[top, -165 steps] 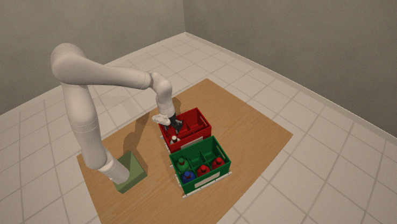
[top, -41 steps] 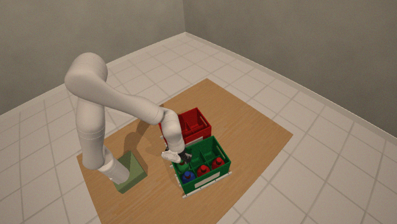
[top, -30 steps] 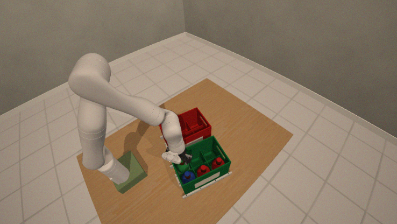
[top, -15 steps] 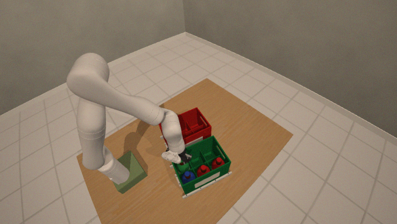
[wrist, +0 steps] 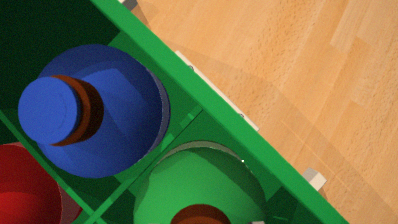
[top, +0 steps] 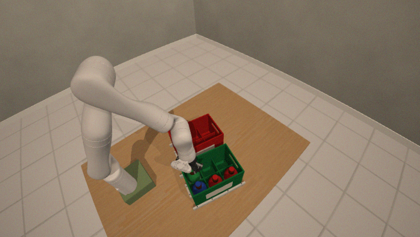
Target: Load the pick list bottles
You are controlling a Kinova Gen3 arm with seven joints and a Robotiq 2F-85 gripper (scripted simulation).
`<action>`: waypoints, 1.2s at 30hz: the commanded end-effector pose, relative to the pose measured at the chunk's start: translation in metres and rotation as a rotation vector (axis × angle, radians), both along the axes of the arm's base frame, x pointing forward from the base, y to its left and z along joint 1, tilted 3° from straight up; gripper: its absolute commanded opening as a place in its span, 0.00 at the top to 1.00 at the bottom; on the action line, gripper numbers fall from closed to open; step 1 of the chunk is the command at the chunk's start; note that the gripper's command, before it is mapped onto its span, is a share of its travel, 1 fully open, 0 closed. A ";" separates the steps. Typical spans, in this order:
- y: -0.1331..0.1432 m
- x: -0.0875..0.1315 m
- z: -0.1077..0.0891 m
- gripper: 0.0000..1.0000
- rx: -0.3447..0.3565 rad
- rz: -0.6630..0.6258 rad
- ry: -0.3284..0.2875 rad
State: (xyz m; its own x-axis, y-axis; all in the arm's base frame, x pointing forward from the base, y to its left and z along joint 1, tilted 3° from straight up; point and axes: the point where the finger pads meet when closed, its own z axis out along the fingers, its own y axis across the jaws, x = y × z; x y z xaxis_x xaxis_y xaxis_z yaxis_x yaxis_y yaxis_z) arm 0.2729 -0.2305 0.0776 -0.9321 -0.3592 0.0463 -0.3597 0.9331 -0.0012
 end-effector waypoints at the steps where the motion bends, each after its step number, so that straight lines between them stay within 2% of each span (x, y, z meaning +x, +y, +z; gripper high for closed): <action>1: 0.000 0.000 0.000 0.56 -0.001 0.000 -0.001; 23: 0.000 0.000 0.001 0.63 -0.001 0.000 -0.001; 36: 0.000 0.000 0.001 0.63 -0.001 0.000 -0.001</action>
